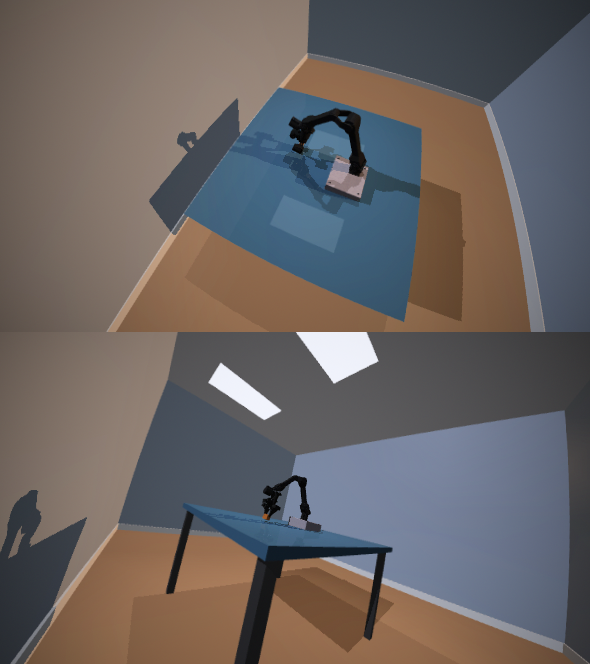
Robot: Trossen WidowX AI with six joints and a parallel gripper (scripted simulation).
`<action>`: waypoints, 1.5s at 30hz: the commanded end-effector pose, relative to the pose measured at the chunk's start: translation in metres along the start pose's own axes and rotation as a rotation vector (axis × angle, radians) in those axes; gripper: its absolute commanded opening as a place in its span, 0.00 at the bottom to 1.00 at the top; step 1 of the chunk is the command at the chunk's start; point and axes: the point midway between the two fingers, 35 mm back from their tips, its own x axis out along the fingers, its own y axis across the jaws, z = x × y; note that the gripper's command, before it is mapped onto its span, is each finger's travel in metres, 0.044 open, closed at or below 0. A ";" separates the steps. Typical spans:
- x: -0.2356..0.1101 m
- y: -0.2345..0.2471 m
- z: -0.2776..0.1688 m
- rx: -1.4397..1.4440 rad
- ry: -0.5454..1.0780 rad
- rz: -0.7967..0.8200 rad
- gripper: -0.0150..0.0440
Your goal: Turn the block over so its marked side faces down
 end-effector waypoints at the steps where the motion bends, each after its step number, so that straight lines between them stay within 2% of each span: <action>1: 0.000 0.000 0.001 0.006 -0.066 0.003 0.25; 20: -0.003 0.001 -0.008 0.000 -0.346 0.001 0.25; 26: -0.003 0.001 -0.008 -0.001 -0.358 0.001 0.25; 45: 0.035 -0.003 0.000 0.008 -0.615 -0.001 0.25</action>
